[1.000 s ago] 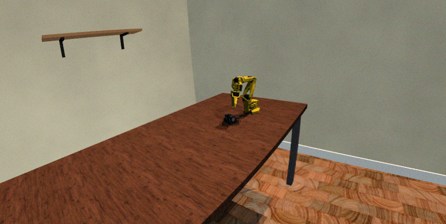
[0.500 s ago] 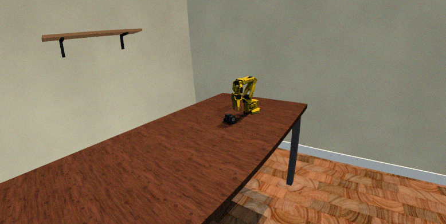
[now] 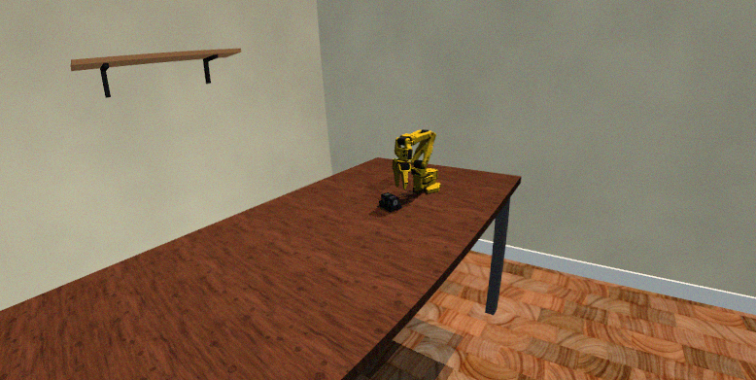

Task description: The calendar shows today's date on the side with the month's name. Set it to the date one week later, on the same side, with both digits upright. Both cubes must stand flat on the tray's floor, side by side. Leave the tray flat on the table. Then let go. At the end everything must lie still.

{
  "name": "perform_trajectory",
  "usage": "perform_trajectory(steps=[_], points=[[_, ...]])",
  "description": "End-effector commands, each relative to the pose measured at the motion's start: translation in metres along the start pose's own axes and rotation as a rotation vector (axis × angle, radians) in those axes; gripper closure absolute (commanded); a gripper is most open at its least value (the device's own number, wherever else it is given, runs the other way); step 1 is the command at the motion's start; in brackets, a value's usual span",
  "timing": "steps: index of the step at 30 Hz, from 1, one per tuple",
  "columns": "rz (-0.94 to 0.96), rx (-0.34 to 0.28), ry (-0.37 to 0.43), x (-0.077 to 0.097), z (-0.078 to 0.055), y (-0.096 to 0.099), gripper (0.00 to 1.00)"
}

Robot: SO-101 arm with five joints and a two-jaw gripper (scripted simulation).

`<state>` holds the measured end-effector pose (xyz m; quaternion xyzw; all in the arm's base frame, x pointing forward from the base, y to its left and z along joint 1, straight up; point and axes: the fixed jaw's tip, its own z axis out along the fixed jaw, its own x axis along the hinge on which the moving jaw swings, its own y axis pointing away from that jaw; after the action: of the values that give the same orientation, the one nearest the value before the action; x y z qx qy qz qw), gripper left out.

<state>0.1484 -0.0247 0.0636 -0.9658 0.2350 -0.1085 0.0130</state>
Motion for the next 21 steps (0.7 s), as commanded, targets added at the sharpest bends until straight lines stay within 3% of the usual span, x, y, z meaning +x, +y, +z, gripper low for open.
perform_trajectory(steps=[1, 21], points=[[-0.004, 0.012, 0.035, 0.0044, -0.0028, 0.0001, 0.70], [-0.004, 0.021, 0.069, 0.0089, -0.0054, 0.0003, 0.70]])
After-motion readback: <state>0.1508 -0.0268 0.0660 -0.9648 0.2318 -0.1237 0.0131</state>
